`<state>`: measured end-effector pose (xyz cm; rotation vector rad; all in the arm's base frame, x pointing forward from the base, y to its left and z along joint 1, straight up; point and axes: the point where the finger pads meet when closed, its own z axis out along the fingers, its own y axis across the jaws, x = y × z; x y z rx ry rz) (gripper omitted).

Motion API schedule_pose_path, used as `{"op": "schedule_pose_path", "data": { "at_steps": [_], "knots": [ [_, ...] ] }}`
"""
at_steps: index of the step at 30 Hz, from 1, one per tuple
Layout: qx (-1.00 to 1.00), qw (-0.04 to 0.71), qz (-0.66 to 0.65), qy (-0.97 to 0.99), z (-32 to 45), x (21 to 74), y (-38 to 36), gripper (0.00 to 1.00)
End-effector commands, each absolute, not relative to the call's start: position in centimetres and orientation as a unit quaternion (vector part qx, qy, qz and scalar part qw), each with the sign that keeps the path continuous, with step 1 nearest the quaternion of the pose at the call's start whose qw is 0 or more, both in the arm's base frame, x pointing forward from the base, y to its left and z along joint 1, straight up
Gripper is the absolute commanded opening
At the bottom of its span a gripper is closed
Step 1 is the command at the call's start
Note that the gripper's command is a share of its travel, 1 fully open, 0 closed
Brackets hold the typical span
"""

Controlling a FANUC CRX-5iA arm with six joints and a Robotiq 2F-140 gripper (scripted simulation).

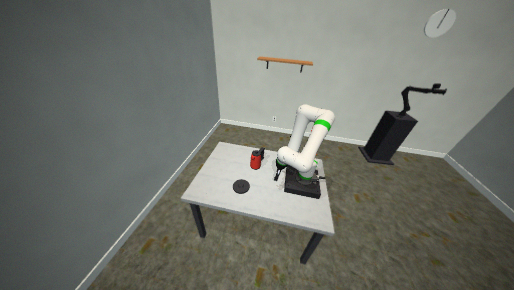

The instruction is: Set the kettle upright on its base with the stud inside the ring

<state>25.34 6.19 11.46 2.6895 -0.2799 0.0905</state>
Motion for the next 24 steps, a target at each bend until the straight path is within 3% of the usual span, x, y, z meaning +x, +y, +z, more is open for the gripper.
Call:
{"op": "schedule_pose_path", "data": {
  "at_steps": [1, 17, 18, 24],
  "knots": [
    [0.971, 0.216, 0.033, -0.101, 11.5, 25.3, 6.2, 1.0],
    [0.971, 0.216, 0.033, -0.101, 11.5, 25.3, 6.2, 1.0],
    [0.971, 0.216, 0.033, -0.101, 11.5, 25.3, 6.2, 0.47],
    [0.971, 0.216, 0.033, -0.101, 12.6, 25.3, 6.2, 0.47]
  ]
}}
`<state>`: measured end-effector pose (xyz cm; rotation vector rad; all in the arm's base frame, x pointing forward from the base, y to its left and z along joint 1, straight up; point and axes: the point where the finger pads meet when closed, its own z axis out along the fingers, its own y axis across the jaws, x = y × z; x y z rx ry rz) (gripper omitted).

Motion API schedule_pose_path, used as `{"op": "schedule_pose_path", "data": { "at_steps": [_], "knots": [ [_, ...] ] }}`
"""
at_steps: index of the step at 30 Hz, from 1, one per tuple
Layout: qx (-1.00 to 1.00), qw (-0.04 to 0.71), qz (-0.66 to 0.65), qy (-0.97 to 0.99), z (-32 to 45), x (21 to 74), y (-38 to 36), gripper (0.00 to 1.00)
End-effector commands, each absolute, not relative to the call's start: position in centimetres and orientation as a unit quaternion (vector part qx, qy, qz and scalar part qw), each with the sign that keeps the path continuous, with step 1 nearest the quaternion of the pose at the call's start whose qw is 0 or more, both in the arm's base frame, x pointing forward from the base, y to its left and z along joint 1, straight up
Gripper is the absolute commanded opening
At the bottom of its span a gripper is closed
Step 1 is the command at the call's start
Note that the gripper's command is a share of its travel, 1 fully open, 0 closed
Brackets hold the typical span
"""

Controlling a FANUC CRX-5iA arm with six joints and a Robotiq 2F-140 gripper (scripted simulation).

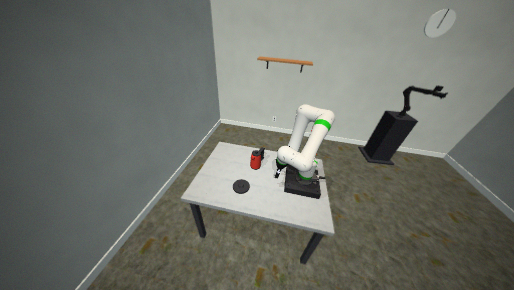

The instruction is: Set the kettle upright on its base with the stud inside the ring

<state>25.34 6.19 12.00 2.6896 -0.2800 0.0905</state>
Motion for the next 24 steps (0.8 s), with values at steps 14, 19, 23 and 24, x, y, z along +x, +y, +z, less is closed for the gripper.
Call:
{"op": "schedule_pose_path", "data": {
  "at_steps": [14, 19, 23, 24],
  "knots": [
    [0.971, 0.216, 0.033, -0.101, 22.4, 25.3, 6.2, 0.47],
    [0.971, 0.216, 0.033, -0.101, 25.7, 25.3, 6.2, 0.47],
    [0.971, 0.216, 0.033, -0.101, 27.0, 25.3, 6.2, 0.47],
    [0.971, 0.216, 0.033, -0.101, 27.1, 25.3, 6.2, 0.47]
  ]
}}
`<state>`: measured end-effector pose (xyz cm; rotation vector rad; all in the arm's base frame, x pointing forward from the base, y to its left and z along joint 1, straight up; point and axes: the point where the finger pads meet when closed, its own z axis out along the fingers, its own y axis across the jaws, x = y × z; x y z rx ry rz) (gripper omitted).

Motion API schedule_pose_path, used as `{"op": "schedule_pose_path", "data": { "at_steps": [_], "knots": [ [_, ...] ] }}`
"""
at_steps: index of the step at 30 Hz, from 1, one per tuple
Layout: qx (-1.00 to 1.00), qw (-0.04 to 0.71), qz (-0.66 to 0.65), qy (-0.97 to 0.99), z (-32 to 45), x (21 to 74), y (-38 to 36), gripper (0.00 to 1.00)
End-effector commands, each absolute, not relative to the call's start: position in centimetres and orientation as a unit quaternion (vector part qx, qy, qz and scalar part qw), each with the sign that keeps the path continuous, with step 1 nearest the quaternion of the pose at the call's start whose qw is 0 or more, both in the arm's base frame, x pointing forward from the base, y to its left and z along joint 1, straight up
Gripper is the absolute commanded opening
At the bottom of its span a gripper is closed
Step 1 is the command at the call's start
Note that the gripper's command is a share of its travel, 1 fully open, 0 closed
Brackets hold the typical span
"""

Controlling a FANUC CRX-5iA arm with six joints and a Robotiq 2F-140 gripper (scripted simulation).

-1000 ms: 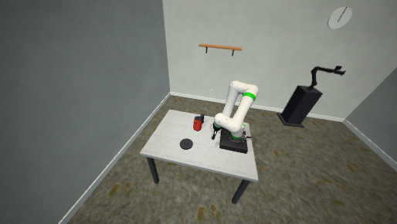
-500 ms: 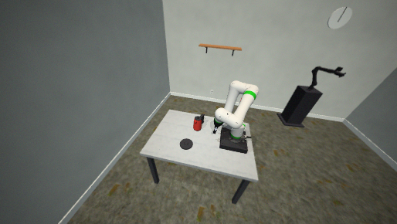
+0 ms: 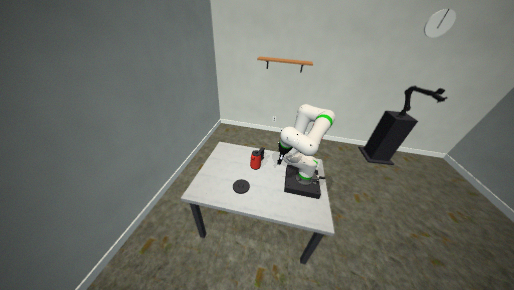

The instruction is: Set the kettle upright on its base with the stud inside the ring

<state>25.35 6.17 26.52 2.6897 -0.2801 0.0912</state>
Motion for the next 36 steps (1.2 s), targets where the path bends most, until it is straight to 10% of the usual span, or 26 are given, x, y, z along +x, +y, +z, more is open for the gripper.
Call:
{"op": "schedule_pose_path", "data": {
  "at_steps": [1, 36],
  "knots": [
    [0.971, 0.216, 0.033, -0.101, 27.2, 25.3, 6.2, 0.47],
    [0.958, 0.191, 0.021, -0.213, 26.9, 27.5, 5.4, 0.47]
  ]
}}
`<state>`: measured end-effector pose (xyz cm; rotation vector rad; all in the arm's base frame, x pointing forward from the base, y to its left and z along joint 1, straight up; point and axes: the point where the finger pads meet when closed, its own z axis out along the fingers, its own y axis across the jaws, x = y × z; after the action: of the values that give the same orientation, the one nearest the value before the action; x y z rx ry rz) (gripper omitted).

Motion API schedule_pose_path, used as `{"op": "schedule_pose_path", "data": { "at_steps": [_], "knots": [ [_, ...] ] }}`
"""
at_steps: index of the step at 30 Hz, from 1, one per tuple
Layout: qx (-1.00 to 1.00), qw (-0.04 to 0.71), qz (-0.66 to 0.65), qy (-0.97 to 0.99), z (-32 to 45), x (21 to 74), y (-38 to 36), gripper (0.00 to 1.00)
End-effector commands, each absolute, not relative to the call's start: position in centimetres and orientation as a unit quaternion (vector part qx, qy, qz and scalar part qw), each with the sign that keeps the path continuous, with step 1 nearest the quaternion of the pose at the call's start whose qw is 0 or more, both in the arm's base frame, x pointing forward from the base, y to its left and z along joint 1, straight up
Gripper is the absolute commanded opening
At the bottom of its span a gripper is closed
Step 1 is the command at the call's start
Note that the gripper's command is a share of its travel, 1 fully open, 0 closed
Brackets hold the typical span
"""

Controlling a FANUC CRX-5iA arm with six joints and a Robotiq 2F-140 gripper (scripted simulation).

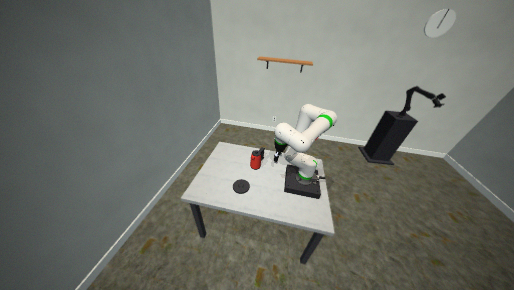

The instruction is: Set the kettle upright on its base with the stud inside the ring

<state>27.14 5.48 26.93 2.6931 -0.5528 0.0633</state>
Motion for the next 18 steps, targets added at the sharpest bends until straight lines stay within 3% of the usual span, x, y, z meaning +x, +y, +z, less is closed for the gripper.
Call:
{"op": "schedule_pose_path", "data": {
  "at_steps": [1, 18],
  "knots": [
    [0.958, 0.191, 0.021, -0.213, 26.9, 27.5, 5.4, 0.47],
    [0.904, 0.145, 0.005, -0.402, 26.4, 31.9, 2.5, 0.47]
  ]
}}
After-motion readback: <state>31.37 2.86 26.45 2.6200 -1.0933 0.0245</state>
